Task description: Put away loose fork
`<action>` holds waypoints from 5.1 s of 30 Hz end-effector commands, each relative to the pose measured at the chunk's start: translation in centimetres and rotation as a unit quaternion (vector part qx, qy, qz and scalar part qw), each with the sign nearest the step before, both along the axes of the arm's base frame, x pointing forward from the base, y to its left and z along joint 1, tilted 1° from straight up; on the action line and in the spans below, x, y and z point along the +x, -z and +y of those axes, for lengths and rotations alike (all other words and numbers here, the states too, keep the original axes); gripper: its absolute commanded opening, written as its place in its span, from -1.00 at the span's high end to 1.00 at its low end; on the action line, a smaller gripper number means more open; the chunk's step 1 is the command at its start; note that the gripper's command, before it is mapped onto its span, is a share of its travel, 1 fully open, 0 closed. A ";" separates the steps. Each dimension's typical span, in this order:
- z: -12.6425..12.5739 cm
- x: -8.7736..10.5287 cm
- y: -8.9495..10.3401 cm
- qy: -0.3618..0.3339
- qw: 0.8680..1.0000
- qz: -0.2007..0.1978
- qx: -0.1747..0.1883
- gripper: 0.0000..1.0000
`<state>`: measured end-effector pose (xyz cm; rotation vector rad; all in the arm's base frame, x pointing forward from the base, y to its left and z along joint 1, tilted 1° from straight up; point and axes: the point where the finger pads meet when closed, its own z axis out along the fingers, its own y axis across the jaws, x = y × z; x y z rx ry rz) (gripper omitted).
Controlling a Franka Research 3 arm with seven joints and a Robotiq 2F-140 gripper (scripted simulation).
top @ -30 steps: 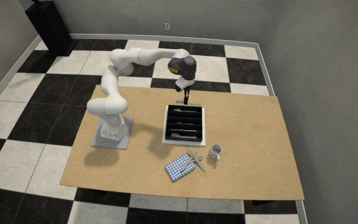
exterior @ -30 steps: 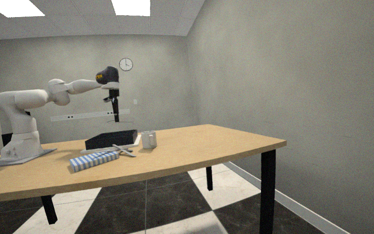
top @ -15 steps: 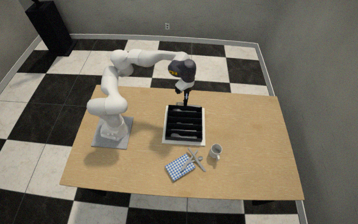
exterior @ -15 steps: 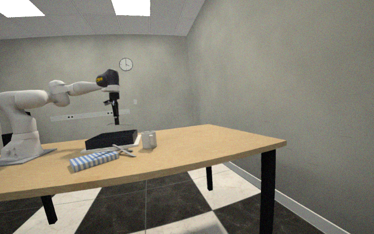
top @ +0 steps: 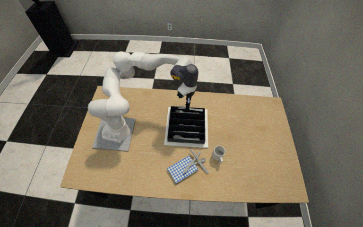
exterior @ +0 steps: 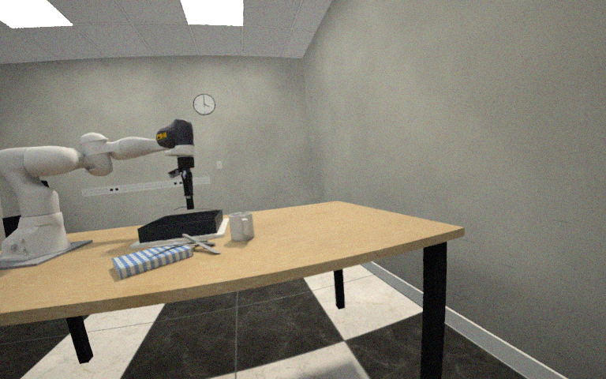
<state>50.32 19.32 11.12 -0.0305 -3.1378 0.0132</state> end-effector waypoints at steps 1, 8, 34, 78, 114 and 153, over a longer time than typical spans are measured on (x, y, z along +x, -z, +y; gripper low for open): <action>0.0 0.4 0.9 -0.003 1.000 -0.006 0.000 0.76; 0.0 0.4 2.0 -0.003 1.000 -0.006 0.000 0.76; 0.0 0.4 4.5 -0.003 1.000 -0.006 0.000 0.76; 0.0 0.4 5.2 -0.003 1.000 -0.006 0.000 0.76; 0.0 0.4 5.2 -0.003 1.000 -0.006 0.000 0.56; 0.0 0.4 1.3 -0.003 1.000 -0.006 0.000 0.56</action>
